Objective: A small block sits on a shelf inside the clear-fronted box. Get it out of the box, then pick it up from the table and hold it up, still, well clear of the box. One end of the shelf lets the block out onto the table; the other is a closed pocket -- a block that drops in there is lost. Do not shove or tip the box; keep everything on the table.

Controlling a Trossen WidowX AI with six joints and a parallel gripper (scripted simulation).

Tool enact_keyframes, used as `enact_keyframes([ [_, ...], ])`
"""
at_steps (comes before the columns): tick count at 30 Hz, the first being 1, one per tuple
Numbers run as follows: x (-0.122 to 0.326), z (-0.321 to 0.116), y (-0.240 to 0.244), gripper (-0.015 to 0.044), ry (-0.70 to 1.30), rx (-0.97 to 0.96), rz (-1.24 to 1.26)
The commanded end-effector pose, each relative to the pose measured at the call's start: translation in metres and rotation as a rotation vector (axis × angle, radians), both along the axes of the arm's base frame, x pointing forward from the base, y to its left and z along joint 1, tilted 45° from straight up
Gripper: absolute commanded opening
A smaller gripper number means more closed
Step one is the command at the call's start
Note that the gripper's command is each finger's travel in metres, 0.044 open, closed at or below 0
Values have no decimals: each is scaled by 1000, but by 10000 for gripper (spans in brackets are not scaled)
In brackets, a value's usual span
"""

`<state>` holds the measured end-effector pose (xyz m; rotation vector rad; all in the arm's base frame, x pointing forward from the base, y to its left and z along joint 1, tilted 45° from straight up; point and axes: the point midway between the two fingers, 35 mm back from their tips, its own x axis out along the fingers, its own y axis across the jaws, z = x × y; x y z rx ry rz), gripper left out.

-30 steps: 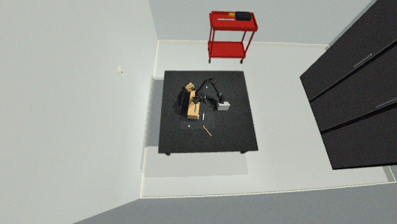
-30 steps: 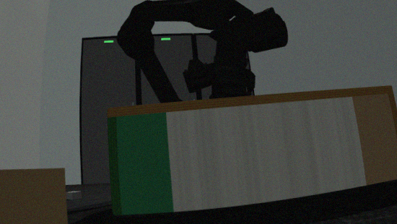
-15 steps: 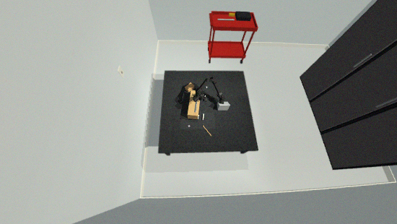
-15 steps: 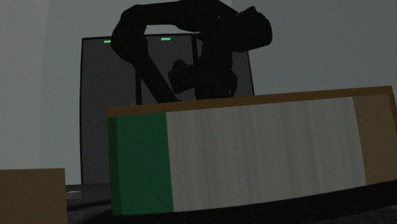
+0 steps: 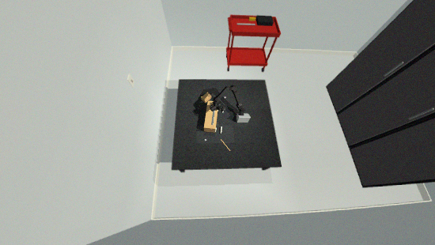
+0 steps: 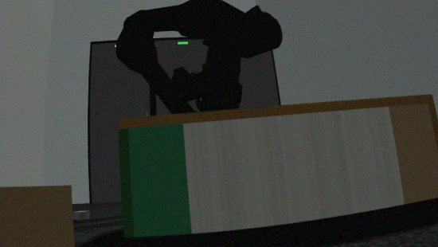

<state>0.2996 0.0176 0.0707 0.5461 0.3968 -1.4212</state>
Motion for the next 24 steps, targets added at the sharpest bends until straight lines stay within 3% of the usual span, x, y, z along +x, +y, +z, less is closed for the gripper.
enact_keyframes([
  [1,-1,5,-6,400,3,-6,4],
  [19,-1,25,-27,400,3,-7,4],
  [24,-3,44,-5,400,3,0,3],
])
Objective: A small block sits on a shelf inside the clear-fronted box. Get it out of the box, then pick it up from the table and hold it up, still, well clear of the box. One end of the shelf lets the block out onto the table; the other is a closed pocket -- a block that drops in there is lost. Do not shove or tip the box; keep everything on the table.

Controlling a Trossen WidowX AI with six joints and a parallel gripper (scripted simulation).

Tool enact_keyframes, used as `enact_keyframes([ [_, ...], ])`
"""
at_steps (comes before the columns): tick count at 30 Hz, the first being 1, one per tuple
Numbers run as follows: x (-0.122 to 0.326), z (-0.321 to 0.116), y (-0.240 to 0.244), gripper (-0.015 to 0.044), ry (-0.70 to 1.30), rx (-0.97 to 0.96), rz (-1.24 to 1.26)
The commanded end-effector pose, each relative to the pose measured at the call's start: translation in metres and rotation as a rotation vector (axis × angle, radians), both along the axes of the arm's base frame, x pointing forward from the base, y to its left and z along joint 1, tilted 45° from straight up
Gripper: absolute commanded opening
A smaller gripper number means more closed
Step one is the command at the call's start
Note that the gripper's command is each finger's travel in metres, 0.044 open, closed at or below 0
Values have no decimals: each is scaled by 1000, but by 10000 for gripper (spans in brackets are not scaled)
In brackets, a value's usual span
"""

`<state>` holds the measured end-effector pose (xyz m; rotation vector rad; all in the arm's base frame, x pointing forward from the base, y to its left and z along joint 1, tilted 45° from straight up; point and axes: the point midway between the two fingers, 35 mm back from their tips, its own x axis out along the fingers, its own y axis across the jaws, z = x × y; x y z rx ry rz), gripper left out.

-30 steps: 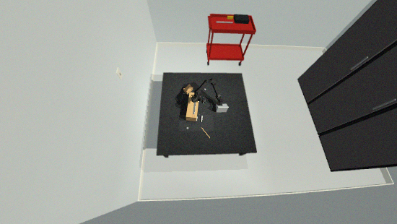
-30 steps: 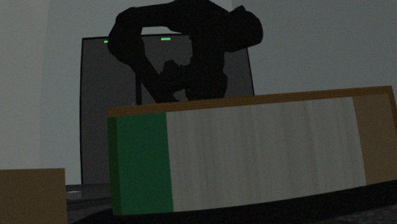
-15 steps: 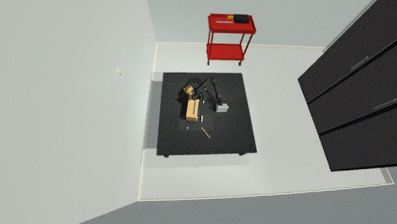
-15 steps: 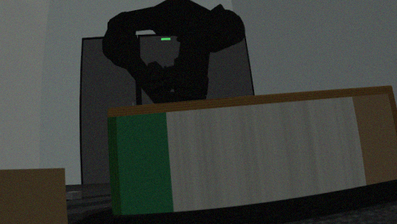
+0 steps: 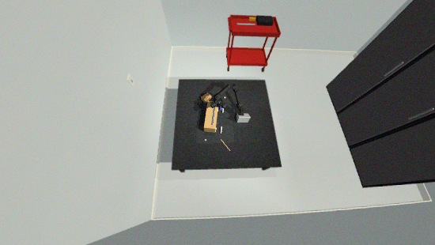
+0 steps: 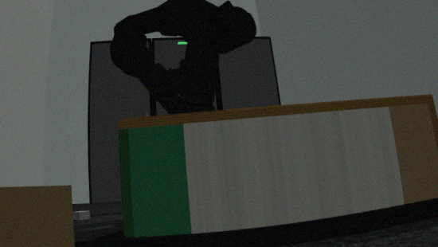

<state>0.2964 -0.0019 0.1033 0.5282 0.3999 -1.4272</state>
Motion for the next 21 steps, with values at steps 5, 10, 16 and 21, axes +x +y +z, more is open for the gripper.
enact_keyframes([
  [5,-6,33,37,400,-11,10,0],
  [10,-4,31,35,348,30,5,52],
  [16,-9,37,33,285,426,-43,383],
  [21,-14,41,31,285,760,-107,670],
])
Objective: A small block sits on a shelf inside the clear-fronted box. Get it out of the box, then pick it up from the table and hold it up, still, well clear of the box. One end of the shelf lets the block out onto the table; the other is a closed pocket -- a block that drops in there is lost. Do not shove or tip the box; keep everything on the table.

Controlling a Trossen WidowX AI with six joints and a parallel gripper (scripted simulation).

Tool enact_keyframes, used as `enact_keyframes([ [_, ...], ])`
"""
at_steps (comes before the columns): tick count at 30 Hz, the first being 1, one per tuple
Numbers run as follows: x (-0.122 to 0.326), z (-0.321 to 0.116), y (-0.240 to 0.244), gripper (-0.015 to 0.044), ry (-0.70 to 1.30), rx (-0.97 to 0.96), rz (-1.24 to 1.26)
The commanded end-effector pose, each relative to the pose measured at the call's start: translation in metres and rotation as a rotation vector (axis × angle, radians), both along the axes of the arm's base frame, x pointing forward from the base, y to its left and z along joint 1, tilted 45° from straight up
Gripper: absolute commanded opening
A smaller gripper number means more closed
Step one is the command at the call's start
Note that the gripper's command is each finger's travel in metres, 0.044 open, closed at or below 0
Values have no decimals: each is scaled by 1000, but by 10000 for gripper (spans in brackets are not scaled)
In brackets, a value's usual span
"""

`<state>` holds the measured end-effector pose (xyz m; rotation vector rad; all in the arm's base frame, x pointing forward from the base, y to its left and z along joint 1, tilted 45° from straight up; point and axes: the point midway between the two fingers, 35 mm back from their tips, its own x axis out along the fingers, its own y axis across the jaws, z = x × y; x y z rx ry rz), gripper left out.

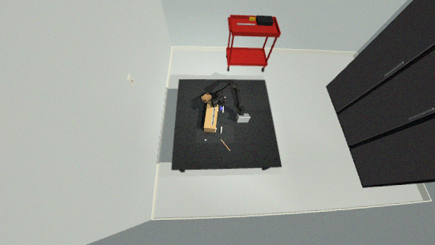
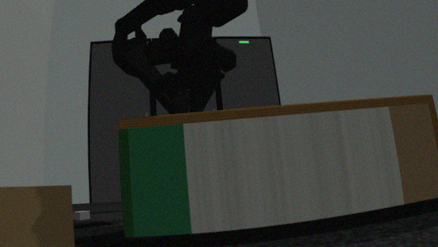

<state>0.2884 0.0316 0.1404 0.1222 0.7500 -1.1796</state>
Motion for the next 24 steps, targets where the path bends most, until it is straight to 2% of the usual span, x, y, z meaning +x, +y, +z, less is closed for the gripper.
enact_keyframes([
  [1,-6,5,-3,285,414,-86,374],
  [7,-12,10,-6,285,778,-189,716],
  [24,-21,17,-11,285,1393,-446,1286],
])
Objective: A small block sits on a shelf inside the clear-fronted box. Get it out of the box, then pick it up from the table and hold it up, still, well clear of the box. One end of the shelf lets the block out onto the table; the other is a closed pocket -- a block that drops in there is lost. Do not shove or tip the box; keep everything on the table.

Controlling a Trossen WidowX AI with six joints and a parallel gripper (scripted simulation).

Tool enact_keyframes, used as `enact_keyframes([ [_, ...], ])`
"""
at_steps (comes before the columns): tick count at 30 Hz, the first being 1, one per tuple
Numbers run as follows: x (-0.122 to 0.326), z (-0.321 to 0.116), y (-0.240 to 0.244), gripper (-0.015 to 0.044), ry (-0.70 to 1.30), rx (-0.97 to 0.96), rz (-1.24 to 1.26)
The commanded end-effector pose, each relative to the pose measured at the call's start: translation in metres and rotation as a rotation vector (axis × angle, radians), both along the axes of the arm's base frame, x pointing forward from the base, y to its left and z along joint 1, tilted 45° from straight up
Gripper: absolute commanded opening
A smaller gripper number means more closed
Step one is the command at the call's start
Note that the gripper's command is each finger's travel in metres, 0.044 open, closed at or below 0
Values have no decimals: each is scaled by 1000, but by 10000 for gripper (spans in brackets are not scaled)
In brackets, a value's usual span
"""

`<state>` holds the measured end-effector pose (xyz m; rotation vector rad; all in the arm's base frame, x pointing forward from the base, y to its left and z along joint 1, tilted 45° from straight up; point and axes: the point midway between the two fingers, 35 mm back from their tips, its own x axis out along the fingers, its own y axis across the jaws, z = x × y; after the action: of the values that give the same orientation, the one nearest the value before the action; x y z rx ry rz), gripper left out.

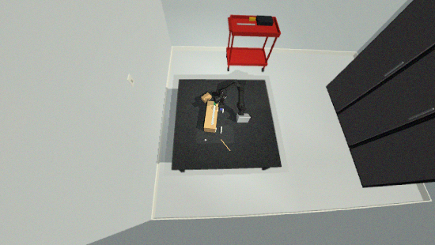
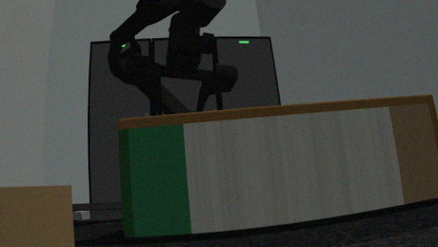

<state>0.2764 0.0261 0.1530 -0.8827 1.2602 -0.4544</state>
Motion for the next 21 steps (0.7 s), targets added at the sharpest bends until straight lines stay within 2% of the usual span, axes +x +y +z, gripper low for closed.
enact_keyframes([
  [1,-10,5,-6,285,505,-216,531],
  [21,-20,11,-11,285,1170,-602,1222],
])
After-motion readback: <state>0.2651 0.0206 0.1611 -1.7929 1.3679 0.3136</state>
